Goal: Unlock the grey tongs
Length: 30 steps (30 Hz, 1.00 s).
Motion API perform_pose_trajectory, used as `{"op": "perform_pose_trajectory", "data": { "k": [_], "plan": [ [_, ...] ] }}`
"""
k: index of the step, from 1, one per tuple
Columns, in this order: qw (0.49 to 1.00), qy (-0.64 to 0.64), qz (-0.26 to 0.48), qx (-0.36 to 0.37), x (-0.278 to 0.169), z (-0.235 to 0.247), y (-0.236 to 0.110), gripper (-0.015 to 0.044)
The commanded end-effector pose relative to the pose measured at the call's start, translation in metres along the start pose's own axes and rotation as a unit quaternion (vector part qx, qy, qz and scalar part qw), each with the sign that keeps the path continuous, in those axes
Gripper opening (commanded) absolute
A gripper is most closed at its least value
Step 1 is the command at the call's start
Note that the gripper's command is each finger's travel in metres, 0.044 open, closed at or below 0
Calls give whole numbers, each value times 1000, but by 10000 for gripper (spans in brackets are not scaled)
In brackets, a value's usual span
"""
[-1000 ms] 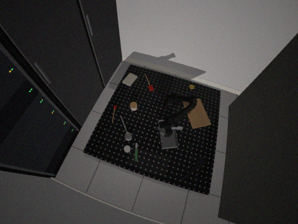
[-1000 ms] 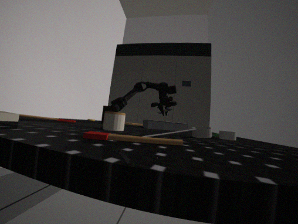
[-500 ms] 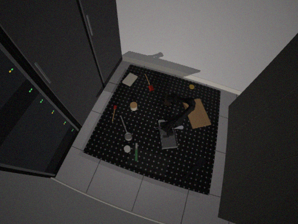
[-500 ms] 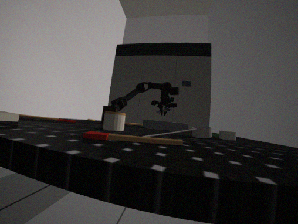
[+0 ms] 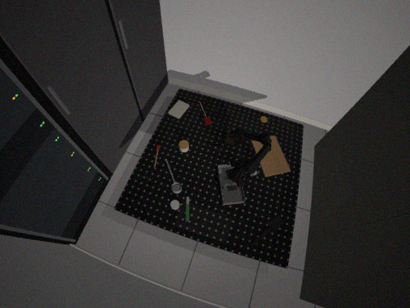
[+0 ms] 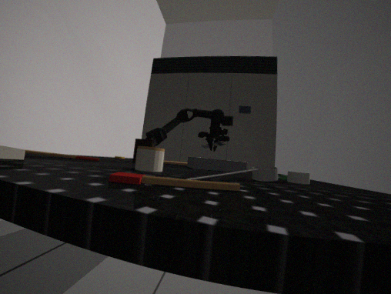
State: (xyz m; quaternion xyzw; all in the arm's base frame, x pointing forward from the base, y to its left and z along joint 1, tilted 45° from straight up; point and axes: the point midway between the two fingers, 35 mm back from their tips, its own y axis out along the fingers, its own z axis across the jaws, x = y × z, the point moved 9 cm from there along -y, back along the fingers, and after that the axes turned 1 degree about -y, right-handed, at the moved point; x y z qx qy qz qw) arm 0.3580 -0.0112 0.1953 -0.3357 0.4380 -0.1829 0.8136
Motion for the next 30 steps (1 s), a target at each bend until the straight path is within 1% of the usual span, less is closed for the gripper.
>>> {"op": "perform_pose_trajectory", "data": {
  "k": [1, 10, 20, 22, 30],
  "plan": [
    [998, -65, -7, 5, -33, 10, -12, -150],
    [980, -198, -7, 4, -104, 17, -29, -150],
    [944, -330, -4, 6, -176, 8, -47, -150],
    [938, -346, -3, 6, -185, 6, -49, -150],
    [932, -361, -4, 1, -195, 5, -47, -150]
  ]
}}
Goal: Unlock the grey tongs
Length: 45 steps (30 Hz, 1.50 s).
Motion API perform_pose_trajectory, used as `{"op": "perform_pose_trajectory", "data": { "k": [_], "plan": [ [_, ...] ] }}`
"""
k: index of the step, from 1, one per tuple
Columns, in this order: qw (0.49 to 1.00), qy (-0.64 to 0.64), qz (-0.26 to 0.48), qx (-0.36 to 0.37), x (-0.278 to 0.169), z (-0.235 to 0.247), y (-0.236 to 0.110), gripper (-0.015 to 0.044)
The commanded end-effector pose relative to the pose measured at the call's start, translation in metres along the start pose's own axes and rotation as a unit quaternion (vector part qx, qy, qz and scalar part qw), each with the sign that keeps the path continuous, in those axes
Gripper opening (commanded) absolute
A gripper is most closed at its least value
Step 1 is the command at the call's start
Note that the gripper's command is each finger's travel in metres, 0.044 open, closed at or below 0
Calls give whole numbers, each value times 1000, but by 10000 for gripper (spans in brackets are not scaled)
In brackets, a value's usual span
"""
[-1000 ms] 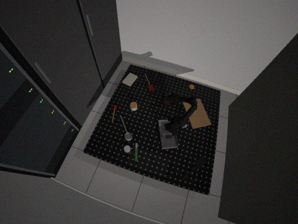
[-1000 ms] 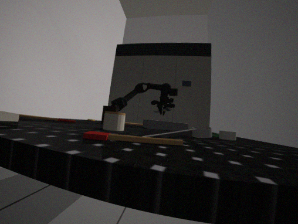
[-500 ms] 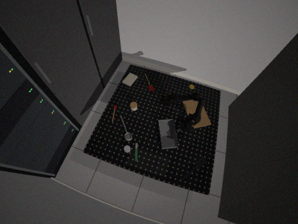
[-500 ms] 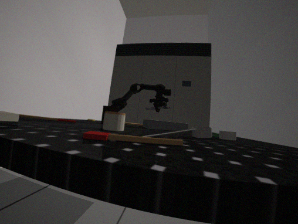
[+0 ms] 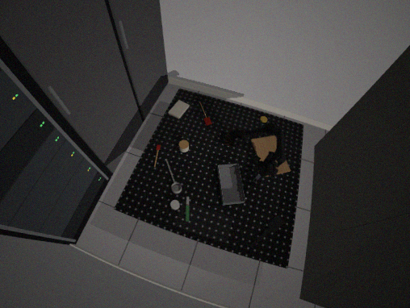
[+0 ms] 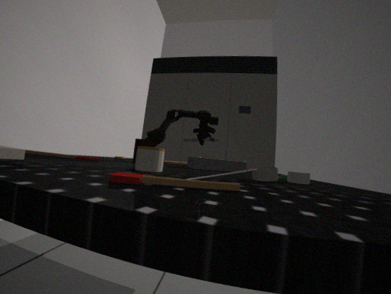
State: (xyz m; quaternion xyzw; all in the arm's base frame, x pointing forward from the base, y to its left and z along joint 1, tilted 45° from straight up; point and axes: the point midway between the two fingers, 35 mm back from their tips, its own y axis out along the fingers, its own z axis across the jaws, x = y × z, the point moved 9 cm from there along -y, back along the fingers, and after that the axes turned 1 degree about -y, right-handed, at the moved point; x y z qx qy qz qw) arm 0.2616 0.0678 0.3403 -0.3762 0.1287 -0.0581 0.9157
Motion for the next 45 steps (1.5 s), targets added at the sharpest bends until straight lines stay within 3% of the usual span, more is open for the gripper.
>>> {"op": "perform_pose_trajectory", "data": {
  "k": [1, 24, 45],
  "plan": [
    [1000, -25, -1, -6, -11, 7, 1, -150],
    [978, -203, 0, -42, -110, 48, 17, -150],
    [934, -358, -3, -17, -196, 51, 5, -150]
  ]
}}
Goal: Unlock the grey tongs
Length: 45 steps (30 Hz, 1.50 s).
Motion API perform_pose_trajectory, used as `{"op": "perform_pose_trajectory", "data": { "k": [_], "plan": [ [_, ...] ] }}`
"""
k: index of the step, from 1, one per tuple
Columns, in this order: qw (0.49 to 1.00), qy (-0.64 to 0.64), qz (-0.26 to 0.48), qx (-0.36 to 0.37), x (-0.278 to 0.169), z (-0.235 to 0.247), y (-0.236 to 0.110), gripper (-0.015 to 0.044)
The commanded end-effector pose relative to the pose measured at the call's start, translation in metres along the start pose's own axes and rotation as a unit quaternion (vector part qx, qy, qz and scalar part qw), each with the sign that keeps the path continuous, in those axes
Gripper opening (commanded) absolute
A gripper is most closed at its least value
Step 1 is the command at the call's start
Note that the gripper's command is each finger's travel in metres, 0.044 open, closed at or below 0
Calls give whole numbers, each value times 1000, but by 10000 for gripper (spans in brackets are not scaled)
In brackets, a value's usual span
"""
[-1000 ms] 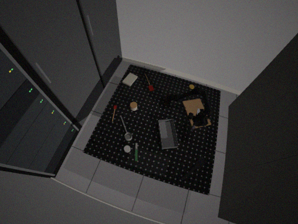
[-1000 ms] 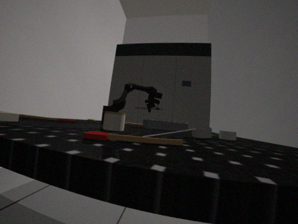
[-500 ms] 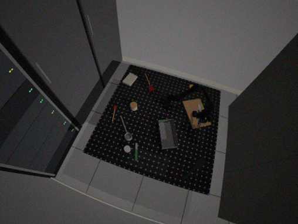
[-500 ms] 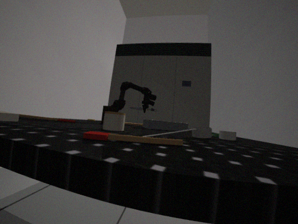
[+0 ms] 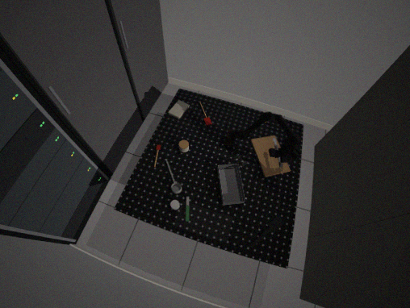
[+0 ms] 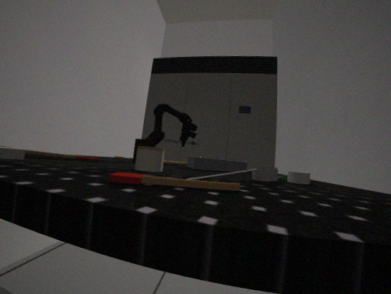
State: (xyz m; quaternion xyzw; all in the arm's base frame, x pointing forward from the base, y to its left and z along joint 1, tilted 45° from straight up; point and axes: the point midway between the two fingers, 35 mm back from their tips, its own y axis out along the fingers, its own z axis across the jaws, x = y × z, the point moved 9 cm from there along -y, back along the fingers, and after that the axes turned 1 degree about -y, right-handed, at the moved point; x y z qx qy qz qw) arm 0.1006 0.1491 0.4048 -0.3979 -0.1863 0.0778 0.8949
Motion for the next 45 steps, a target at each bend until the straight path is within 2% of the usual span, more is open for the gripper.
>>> {"op": "perform_pose_trajectory", "data": {
  "k": [1, 10, 20, 45],
  "plan": [
    [1000, -28, -10, 9, -14, 7, -7, -150],
    [996, -83, -19, 33, -41, 19, -20, -150],
    [996, -76, -29, 39, -41, 16, -24, -150],
    [977, 12, -186, 104, -66, -17, -71, -150]
  ]
}}
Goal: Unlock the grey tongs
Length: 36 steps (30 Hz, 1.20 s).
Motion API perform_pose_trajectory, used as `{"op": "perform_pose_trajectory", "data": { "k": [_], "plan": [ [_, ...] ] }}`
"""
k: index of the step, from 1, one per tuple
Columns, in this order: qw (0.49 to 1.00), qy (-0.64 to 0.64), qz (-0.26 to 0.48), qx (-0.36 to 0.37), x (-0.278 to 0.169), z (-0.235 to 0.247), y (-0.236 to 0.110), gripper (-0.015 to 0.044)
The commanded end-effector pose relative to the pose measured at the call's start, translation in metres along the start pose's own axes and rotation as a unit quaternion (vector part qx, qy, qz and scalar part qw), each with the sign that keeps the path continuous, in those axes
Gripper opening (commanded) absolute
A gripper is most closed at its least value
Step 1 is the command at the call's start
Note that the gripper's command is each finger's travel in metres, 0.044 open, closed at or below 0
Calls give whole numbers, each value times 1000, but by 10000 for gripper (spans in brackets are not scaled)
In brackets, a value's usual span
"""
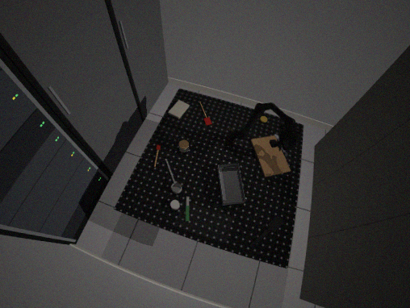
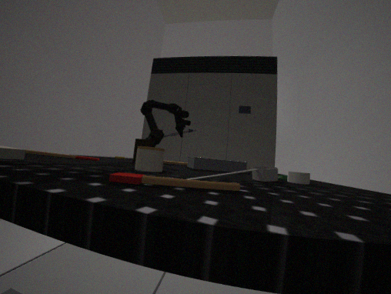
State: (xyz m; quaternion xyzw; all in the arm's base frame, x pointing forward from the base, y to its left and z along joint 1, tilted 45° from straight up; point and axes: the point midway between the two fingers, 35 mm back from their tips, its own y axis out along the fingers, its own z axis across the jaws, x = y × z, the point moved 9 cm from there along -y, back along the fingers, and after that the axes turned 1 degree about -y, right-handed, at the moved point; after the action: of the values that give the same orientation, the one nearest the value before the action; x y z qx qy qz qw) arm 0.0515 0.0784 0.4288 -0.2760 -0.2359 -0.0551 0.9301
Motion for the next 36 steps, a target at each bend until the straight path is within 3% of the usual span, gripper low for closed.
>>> {"op": "perform_pose_trajectory", "data": {
  "k": [1, 19, 36],
  "plan": [
    [999, 8, -29, 11, -6, -2, -10, -150],
    [988, 24, -150, 32, -33, -4, -33, -150],
    [966, 9, -255, 32, -64, 2, -34, -150]
  ]
}}
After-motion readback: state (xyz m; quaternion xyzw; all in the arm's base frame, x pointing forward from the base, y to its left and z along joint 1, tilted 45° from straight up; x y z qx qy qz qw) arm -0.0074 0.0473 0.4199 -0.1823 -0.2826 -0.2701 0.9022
